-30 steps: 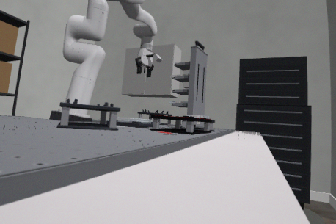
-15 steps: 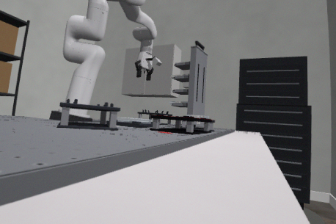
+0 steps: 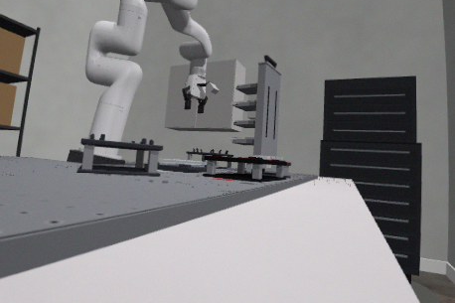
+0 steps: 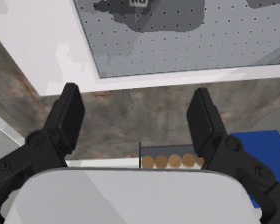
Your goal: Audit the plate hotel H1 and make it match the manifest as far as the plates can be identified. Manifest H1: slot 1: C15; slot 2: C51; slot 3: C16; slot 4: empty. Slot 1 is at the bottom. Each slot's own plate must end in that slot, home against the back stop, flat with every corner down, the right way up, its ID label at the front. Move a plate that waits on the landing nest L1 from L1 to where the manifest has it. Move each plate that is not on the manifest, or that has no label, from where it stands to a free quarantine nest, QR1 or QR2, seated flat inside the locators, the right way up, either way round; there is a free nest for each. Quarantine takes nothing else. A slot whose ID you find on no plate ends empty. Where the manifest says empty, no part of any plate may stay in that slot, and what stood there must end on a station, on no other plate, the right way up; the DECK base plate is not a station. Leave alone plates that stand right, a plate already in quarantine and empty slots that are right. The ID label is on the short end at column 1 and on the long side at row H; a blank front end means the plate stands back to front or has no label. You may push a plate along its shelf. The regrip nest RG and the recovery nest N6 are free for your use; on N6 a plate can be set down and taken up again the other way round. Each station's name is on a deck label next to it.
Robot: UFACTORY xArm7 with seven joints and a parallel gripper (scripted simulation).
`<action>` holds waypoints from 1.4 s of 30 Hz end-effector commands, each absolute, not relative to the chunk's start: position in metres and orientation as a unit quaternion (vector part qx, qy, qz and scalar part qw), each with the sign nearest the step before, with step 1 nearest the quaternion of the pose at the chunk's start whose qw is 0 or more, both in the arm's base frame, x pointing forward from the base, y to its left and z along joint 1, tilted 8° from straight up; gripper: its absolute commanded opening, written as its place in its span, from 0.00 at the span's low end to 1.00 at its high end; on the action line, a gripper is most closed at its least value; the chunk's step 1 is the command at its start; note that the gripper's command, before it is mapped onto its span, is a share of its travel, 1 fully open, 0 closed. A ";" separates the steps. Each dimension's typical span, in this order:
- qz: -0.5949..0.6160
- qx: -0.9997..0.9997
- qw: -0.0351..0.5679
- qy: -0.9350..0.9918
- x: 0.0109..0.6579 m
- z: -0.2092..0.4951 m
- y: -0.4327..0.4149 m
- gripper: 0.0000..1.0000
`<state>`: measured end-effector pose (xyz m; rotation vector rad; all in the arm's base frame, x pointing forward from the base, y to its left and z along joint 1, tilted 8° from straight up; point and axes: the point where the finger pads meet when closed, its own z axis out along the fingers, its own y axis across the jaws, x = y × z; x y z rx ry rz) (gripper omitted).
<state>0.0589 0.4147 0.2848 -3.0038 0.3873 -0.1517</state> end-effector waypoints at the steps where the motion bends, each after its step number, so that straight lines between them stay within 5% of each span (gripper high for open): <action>1: -0.050 -0.989 0.056 0.127 0.059 0.280 0.416 1.00; 42: -0.107 -0.984 0.049 0.130 0.064 0.244 0.420 1.00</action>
